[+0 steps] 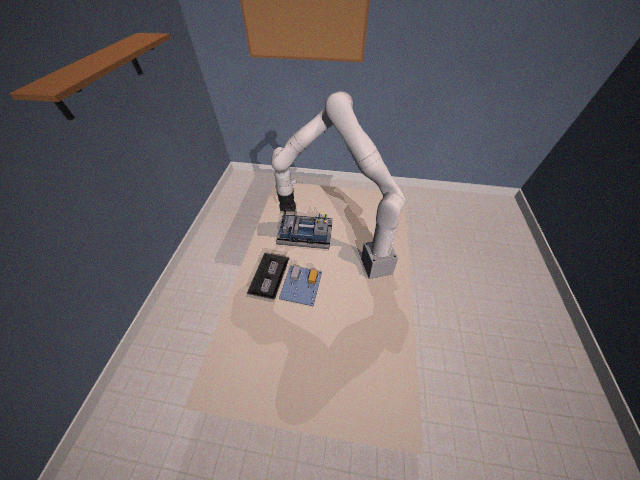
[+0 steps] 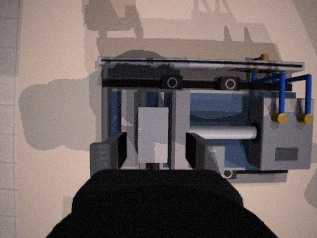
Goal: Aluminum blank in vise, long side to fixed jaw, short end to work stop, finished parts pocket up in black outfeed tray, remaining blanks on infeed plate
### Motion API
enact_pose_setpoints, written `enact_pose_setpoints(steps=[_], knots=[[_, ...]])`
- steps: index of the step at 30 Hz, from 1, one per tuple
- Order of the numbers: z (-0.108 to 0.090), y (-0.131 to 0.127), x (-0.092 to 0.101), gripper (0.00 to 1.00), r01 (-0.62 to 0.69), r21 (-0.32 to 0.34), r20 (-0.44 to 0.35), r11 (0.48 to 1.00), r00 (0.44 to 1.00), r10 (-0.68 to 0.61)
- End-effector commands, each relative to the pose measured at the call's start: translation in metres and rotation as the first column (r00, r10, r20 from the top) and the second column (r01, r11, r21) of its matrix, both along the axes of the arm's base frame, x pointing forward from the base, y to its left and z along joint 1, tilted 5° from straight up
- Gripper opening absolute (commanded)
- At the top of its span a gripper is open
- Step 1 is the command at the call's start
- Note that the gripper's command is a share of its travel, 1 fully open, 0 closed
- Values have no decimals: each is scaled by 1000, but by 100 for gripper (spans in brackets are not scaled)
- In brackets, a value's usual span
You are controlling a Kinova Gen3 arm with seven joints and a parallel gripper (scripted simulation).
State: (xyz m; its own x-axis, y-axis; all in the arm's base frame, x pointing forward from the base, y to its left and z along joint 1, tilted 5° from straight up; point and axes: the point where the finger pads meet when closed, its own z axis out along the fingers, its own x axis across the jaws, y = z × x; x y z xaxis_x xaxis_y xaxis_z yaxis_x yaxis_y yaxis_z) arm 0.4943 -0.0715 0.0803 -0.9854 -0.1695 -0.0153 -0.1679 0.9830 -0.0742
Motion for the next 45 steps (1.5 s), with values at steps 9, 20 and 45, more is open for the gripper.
enact_pose_setpoints(steps=[9, 20, 45], knots=[[14, -1, 3, 100, 2, -2, 12, 1000, 1000, -2], [15, 0, 3, 0, 2, -2, 12, 1000, 1000, -2], [15, 0, 3, 0, 2, -2, 12, 1000, 1000, -2]])
